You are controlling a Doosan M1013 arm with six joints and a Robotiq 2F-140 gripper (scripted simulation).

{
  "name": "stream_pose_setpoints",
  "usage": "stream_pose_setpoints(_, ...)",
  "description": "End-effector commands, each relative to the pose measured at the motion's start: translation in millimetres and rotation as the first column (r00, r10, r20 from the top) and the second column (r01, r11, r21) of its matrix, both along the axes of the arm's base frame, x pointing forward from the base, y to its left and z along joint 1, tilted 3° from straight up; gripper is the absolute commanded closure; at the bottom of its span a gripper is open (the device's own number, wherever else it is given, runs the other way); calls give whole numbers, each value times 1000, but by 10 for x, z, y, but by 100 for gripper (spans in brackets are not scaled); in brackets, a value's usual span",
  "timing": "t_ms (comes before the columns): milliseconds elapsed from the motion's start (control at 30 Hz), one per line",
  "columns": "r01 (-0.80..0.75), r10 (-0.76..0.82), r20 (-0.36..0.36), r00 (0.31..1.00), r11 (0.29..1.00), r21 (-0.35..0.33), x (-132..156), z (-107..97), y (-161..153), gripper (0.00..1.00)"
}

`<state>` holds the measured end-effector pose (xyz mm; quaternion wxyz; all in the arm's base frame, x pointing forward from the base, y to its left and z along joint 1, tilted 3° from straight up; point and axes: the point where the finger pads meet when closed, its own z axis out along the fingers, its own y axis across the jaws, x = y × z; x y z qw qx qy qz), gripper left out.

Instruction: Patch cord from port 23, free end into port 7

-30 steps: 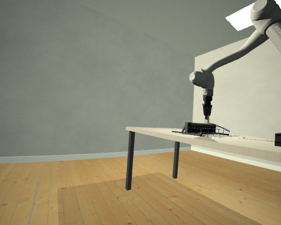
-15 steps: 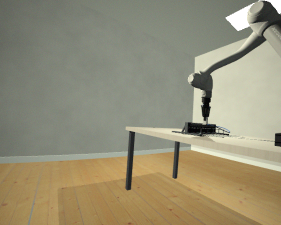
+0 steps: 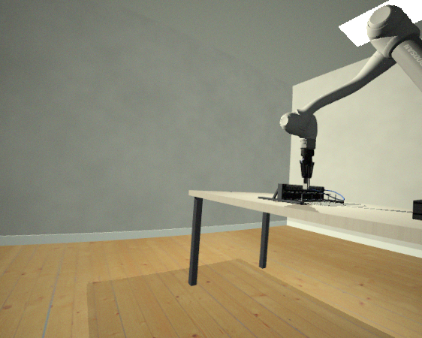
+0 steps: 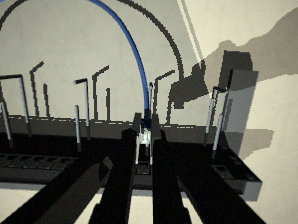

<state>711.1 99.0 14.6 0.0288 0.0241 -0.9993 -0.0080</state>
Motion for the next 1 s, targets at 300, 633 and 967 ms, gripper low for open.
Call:
stream_pose_setpoints(300,0,0,0,1000,1000,0,18,-18,2,100)
stream_pose_setpoints(633,0,0,0,1000,1000,0,18,-18,2,100)
stream_pose_setpoints(967,0,0,1,1000,1000,0,88,-21,5,100)
